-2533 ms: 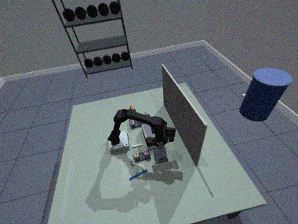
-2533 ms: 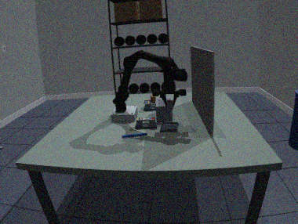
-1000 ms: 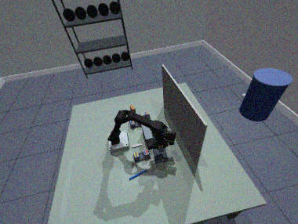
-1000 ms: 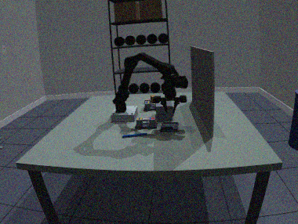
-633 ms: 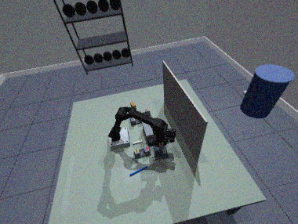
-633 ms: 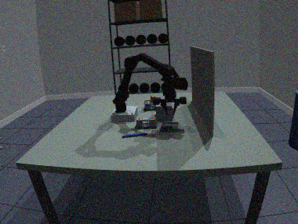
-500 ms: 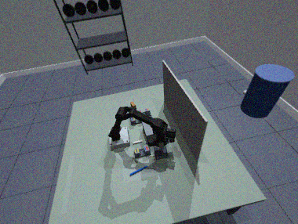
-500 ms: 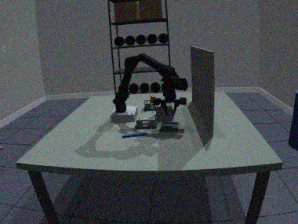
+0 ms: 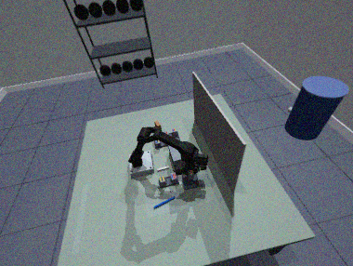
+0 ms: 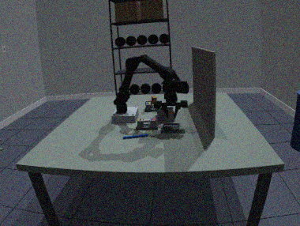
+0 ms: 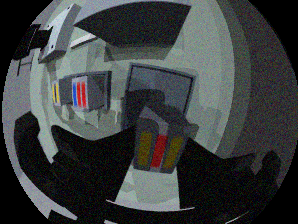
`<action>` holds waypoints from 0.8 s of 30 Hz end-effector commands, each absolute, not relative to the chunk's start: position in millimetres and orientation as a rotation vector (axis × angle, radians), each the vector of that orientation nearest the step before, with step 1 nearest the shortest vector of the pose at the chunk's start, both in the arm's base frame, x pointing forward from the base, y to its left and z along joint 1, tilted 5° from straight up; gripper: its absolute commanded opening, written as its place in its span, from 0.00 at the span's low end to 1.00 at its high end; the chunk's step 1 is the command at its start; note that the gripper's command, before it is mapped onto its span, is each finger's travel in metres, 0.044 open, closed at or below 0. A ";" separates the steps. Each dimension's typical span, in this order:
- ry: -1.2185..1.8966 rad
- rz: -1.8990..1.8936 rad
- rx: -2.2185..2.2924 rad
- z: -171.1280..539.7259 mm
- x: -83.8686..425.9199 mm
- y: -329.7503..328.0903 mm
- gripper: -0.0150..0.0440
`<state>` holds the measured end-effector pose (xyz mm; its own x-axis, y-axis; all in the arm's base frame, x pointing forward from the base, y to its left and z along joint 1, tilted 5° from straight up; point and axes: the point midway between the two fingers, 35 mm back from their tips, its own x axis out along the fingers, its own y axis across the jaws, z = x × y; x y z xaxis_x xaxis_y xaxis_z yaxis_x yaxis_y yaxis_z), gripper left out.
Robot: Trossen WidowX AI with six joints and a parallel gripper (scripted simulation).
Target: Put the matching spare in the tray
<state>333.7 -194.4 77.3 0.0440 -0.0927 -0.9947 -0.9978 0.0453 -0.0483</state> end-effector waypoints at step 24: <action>1.262 1.098 -1.266 55.8 332.0 -195.3 0.25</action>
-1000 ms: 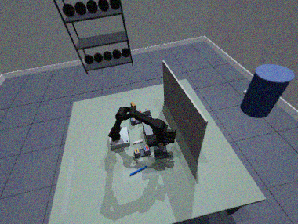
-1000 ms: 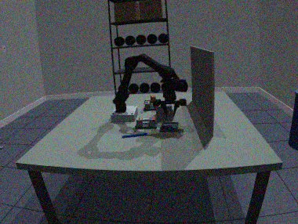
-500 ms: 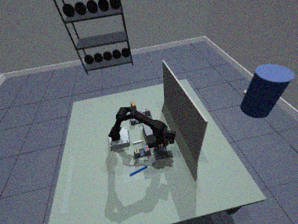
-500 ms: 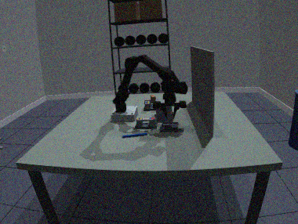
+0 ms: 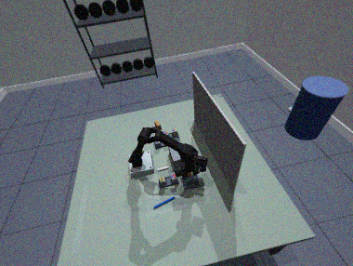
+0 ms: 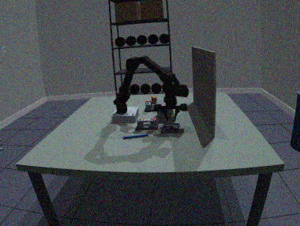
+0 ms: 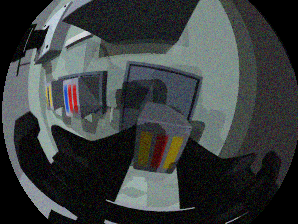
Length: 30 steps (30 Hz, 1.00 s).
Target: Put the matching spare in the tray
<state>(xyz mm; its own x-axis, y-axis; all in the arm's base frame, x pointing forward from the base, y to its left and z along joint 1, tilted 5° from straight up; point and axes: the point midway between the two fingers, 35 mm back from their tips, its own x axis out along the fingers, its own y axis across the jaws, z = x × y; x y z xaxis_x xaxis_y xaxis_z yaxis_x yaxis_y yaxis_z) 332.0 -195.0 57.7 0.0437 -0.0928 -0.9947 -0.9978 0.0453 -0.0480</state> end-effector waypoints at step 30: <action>1.264 1.096 -1.262 38.5 329.2 -194.9 0.52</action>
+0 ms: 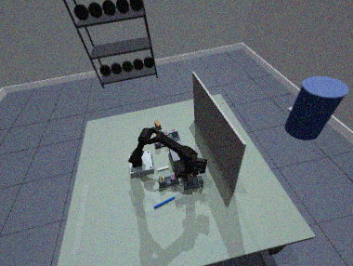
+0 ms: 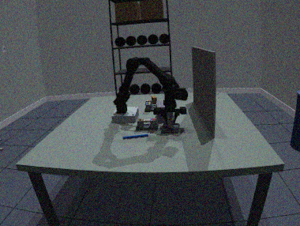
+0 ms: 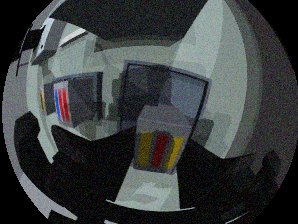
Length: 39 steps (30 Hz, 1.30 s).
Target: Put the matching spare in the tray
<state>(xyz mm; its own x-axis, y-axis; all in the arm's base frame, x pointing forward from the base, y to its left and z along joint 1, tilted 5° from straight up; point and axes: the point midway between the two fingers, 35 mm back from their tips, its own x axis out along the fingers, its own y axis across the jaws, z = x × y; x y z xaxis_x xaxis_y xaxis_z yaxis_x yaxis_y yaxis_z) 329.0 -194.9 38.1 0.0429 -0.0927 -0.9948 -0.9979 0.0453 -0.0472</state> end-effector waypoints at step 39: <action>1.252 1.081 -1.284 143.8 327.1 -187.1 1.00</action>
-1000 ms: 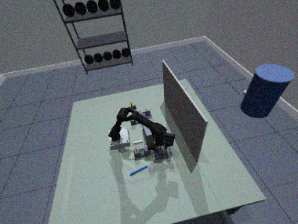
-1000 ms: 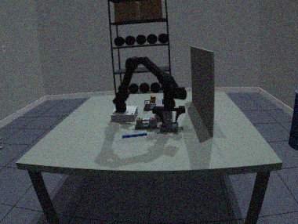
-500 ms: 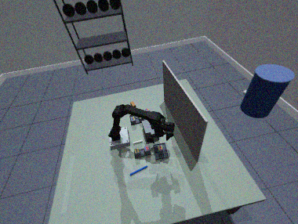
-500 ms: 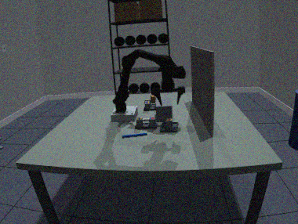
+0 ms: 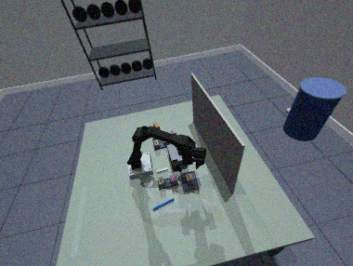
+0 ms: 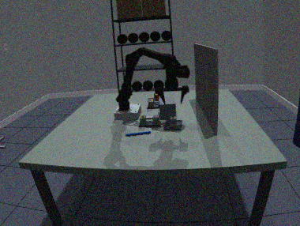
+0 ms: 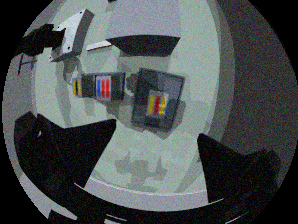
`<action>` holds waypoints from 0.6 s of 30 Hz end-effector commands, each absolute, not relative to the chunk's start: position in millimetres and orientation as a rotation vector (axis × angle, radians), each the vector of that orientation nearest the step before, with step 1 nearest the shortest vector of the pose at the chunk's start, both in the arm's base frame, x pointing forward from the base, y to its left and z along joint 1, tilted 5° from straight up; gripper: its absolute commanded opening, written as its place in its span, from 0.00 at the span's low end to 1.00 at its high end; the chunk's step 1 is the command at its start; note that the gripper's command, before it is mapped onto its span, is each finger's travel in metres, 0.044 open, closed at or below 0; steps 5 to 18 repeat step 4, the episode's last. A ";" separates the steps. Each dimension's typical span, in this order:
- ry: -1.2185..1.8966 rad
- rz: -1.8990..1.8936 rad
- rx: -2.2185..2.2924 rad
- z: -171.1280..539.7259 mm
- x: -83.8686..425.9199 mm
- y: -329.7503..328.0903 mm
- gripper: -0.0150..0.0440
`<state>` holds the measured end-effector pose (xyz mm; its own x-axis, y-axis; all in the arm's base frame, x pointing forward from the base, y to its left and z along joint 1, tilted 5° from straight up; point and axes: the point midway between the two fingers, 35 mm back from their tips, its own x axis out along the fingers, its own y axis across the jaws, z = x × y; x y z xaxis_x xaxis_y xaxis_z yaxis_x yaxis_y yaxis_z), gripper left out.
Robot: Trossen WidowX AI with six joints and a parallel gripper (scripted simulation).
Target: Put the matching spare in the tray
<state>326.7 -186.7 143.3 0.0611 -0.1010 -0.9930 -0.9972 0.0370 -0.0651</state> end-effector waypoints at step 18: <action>1.252 1.081 -1.284 143.8 327.1 -187.1 1.00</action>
